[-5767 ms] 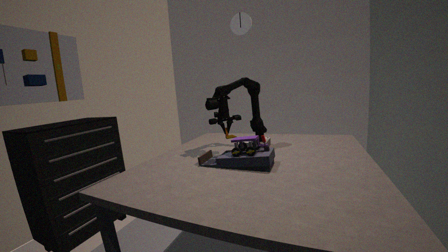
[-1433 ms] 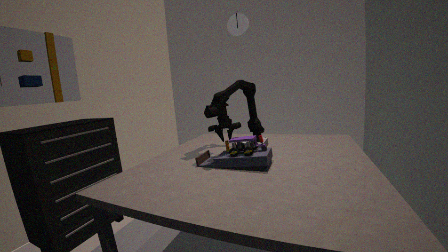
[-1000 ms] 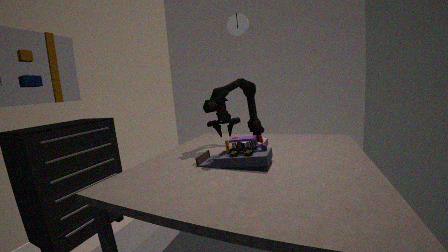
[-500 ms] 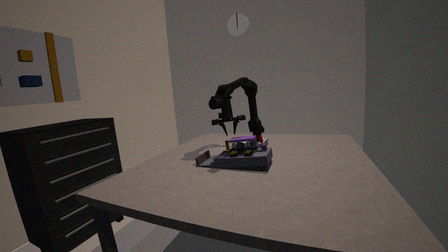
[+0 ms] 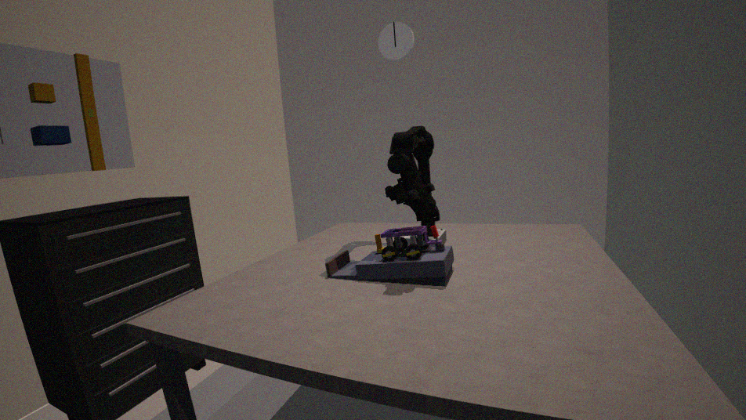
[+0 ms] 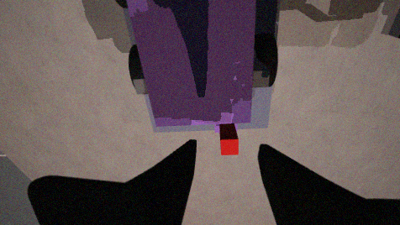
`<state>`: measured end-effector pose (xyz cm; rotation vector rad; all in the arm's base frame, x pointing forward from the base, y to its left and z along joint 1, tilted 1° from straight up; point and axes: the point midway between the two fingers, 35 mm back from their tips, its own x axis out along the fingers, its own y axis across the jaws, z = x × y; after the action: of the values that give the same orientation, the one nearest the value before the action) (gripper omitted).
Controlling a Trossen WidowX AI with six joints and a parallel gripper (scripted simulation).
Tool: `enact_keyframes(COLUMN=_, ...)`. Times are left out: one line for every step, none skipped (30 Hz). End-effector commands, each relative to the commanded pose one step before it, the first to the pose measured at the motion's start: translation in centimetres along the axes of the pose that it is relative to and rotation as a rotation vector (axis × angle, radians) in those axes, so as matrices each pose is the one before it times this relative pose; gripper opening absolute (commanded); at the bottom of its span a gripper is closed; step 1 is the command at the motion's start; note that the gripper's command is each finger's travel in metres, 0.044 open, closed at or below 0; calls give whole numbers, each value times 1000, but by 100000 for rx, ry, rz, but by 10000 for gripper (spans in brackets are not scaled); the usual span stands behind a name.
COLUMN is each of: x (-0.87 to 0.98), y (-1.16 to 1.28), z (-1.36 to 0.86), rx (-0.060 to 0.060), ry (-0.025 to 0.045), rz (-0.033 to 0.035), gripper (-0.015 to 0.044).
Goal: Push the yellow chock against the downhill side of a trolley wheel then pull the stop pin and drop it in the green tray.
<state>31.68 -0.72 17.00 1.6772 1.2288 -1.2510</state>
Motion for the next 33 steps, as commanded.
enact_keyframes(x=45, y=-476, z=-1572, rx=-12066, ry=1979, rz=-1423, gripper=190)
enact_keyframes(x=0, y=0, z=0, rx=0, ry=0, rz=0, gripper=190)
enact_keyframes(x=0, y=0, z=0, rx=0, ry=0, rz=0, gripper=190)
enact_keyframes(x=0, y=0, z=0, rx=0, ry=0, rz=0, gripper=190)
enact_keyframes(x=0, y=0, z=0, rx=0, ry=0, rz=0, gripper=190)
enact_keyframes(x=25, y=1, z=2, rx=0, ry=1, rz=0, gripper=190)
enact_keyframes(x=74, y=4, z=5, rx=0, ry=2, rz=1, gripper=190)
enact_keyframes(x=95, y=5, z=7, rx=0, ry=2, rz=1, gripper=190)
enact_keyframes(x=143, y=7, z=10, rx=0, ry=3, rz=1, gripper=190)
enact_keyframes(x=156, y=5, z=8, rx=0, ry=4, rz=1, gripper=190)
enact_keyframes(x=161, y=5, z=8, rx=0, ry=4, rz=1, gripper=190)
enact_keyframes(x=156, y=6, z=1, rx=0, ry=5, rz=1, gripper=190)
enact_keyframes(x=156, y=5, z=1, rx=0, ry=5, rz=1, gripper=190)
enact_keyframes(x=163, y=9, z=-3, rx=0, ry=5, rz=1, gripper=190)
enact_keyframes(x=164, y=8, z=-3, rx=0, ry=5, rz=1, gripper=190)
enact_keyframes(x=157, y=4, z=-3, rx=0, ry=5, rz=1, gripper=190)
enact_keyframes(x=157, y=3, z=-3, rx=0, ry=5, rz=0, gripper=190)
enact_keyframes(x=155, y=-1, z=-3, rx=0, ry=5, rz=0, gripper=190)
enact_keyframes(x=156, y=-2, z=-3, rx=0, ry=5, rz=0, gripper=190)
enact_keyframes(x=154, y=-4, z=-4, rx=0, ry=5, rz=0, gripper=190)
enact_keyframes(x=156, y=-5, z=-4, rx=0, ry=5, rz=0, gripper=190)
enact_keyframes(x=144, y=-8, z=-4, rx=0, ry=5, rz=0, gripper=190)
enact_keyframes(x=145, y=-8, z=-4, rx=0, ry=5, rz=-1, gripper=190)
enact_keyframes(x=141, y=-9, z=-4, rx=0, ry=5, rz=-1, gripper=190)
enact_keyframes(x=142, y=-10, z=-4, rx=0, ry=5, rz=-1, gripper=190)
enact_keyframes(x=106, y=-8, z=-3, rx=0, ry=4, rz=-1, gripper=190)
enact_keyframes(x=64, y=-5, z=-2, rx=0, ry=2, rz=0, gripper=190)
enact_keyframes(x=21, y=-2, z=-1, rx=0, ry=1, rz=0, gripper=190)
enact_keyframes(x=0, y=0, z=0, rx=0, ry=0, rz=0, gripper=190)
enact_keyframes(x=0, y=0, z=0, rx=0, ry=0, rz=0, gripper=190)
enact_keyframes(x=25, y=2, z=0, rx=0, ry=1, rz=0, gripper=190)
enact_keyframes(x=74, y=7, z=1, rx=0, ry=2, rz=1, gripper=190)
enact_keyframes(x=92, y=8, z=1, rx=0, ry=3, rz=1, gripper=190)
